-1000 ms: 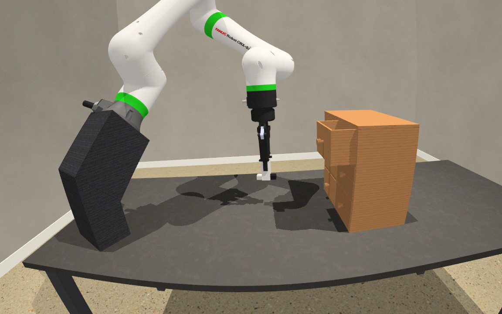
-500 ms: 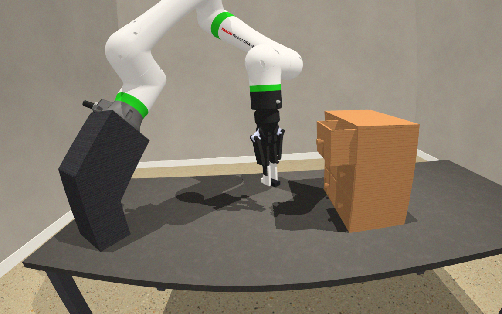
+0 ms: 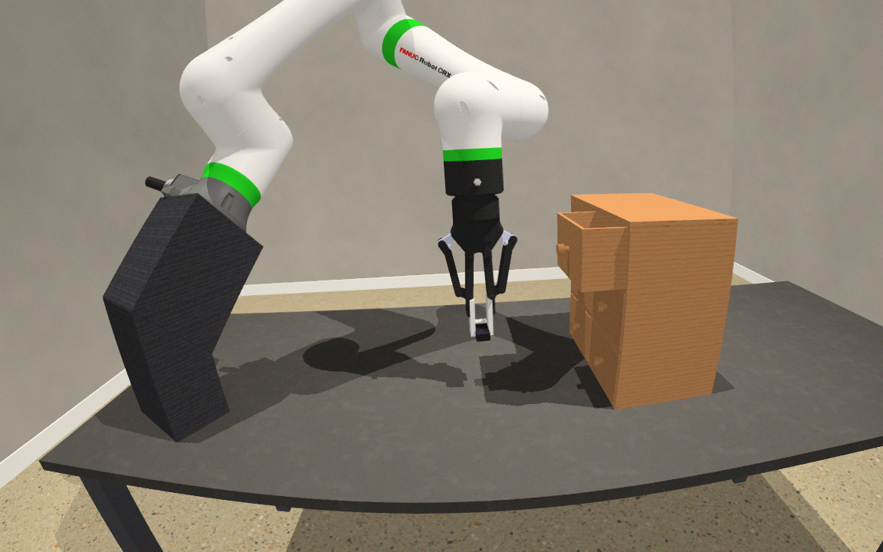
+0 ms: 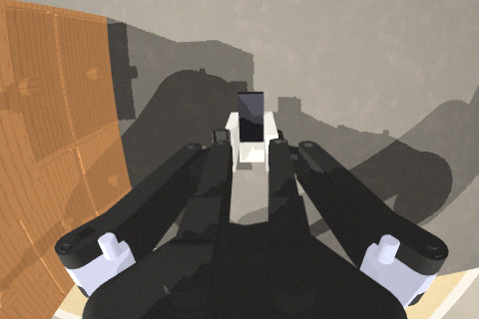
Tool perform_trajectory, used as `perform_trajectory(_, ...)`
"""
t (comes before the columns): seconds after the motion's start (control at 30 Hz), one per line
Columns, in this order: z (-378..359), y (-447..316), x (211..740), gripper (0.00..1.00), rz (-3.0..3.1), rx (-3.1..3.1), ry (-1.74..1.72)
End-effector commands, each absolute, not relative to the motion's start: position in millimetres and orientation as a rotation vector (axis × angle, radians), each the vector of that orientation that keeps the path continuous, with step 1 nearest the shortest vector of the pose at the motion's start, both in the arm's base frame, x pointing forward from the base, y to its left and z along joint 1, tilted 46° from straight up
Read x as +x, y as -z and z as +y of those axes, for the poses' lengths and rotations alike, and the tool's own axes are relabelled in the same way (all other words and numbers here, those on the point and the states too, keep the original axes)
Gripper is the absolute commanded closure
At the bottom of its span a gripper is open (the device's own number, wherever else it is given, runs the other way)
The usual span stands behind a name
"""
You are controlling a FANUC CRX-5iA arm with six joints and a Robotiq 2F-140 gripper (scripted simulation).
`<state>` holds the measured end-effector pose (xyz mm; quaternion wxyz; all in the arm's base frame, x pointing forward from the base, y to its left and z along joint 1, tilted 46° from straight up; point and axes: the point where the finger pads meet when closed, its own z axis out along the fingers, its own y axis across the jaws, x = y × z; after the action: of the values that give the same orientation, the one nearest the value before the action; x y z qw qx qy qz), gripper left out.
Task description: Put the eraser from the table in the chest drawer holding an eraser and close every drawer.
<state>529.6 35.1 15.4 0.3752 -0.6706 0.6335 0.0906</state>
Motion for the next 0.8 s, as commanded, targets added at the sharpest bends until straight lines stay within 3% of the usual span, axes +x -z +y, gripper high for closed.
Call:
perform_trajectory(0.0, 23.9, -7.7, 532.3, 0.89, 1.858, -1.485, -0.366)
perform_trajectory(0.77, 16.7, -7.1, 531.9, 0.89, 2.488, -0.392, -0.827)
